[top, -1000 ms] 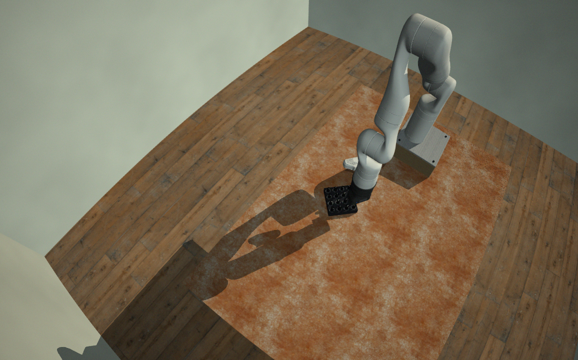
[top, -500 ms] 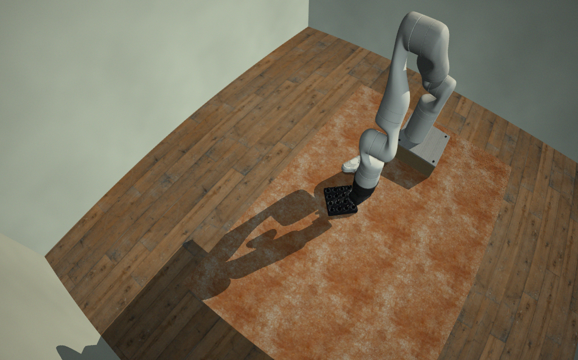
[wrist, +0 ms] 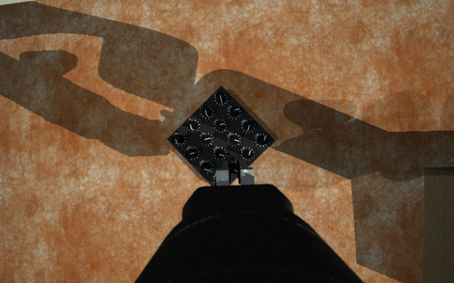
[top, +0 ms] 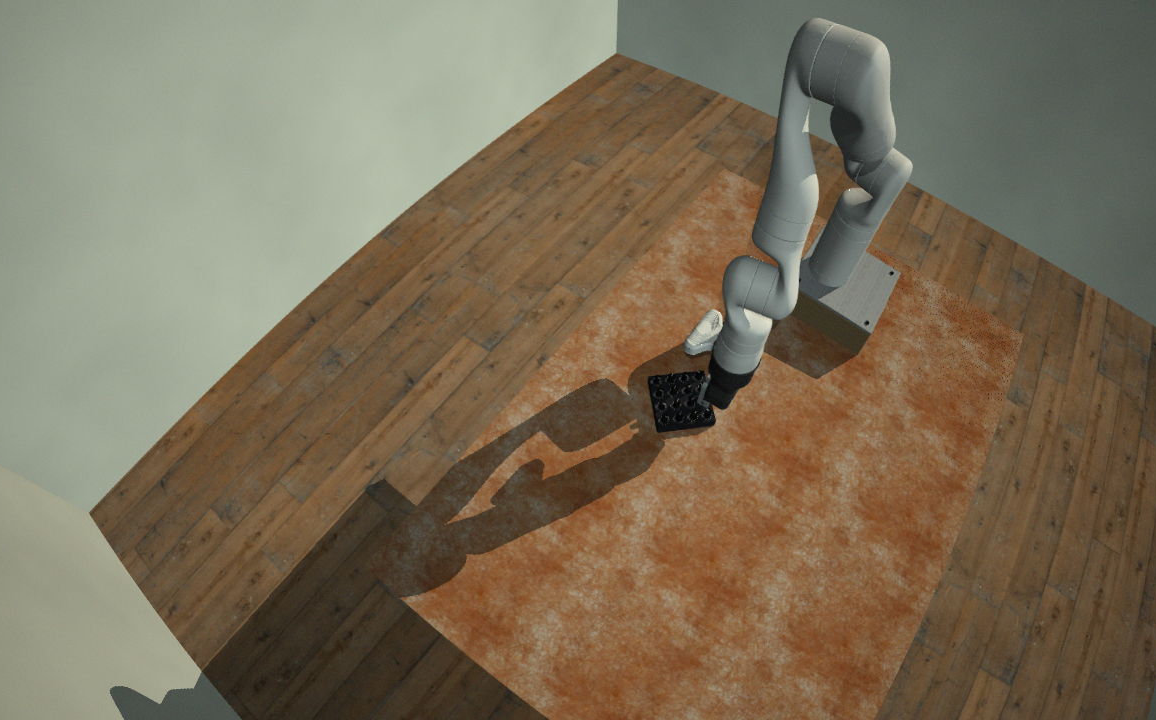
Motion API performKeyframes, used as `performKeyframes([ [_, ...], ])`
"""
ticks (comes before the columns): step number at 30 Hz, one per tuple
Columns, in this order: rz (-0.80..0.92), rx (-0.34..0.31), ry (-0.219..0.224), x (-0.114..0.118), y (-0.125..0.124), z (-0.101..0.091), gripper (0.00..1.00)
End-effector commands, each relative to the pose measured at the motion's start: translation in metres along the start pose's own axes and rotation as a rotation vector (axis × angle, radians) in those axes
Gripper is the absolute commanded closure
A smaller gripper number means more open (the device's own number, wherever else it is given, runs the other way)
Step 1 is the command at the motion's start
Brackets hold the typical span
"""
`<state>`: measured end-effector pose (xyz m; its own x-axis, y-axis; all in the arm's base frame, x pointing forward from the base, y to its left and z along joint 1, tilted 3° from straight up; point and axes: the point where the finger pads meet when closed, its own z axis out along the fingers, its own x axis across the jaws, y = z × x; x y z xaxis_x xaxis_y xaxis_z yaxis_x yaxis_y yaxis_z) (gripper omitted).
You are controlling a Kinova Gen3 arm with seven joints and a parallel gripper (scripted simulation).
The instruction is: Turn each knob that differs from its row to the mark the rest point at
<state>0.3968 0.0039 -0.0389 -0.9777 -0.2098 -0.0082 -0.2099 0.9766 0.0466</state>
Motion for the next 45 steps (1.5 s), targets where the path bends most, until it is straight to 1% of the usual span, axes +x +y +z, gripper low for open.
performKeyframes([
  [1,-0.050,-0.004,-0.002,0.0001,-0.0009,-0.0006,0.70],
  [9,-0.259,-0.003,-0.003,0.0001,-0.0009,-0.0006,0.70],
  [11,-0.259,-0.003,-0.003,0.0001,-0.0009,-0.0006,0.70],
  [26,-0.571,-0.003,-0.003,0.0001,-0.0009,-0.0006,0.70],
  [28,-0.571,-0.003,-0.003,0.0001,-0.0009,-0.0006,0.70],
  [39,-0.707,-0.003,-0.003,0.0001,-0.0009,-0.0006,0.70],
  [45,-0.737,-0.003,-0.004,0.0001,-0.0009,-0.0006,0.70],
])
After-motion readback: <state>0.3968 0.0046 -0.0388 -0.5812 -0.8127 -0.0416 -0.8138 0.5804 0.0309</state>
